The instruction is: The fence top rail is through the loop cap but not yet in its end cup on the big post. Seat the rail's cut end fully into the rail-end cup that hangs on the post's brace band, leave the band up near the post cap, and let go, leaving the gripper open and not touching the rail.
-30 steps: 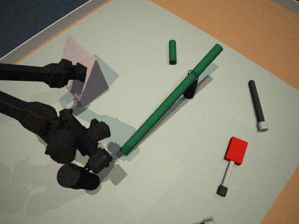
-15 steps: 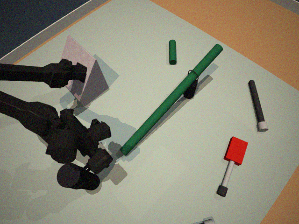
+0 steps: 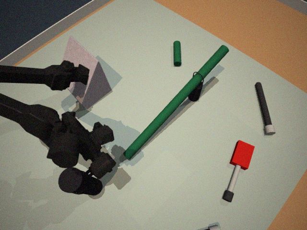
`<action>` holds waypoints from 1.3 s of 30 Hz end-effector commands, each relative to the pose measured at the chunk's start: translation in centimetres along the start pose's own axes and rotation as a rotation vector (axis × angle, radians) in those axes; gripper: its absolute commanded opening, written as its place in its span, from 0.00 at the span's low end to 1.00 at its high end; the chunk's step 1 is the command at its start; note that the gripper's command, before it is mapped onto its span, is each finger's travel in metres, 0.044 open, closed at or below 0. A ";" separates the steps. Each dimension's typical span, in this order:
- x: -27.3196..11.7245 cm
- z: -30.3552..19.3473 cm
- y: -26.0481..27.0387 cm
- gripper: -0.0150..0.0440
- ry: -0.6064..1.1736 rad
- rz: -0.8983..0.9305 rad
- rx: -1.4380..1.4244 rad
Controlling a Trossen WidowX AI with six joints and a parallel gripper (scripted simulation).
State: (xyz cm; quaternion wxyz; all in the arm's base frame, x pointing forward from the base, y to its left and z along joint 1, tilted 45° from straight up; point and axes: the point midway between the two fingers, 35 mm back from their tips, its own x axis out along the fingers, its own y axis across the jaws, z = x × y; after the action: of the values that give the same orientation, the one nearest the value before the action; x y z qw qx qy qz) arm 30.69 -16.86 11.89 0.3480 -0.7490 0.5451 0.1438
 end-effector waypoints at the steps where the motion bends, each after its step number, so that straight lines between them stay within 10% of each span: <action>1: 0.0 0.0 0.0 0.70 -0.001 0.000 0.000; 8: -1.1 1.5 -0.8 1.00 -0.009 0.001 0.001; 21: -3.5 4.1 -2.0 1.00 -0.021 -0.006 0.042; 39: -10.3 13.9 -4.8 1.00 -0.049 0.039 1.205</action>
State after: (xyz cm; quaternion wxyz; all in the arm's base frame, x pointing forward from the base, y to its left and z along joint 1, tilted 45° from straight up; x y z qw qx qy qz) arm 33.34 -3.63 10.54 0.6246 -0.5447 0.5578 -0.0463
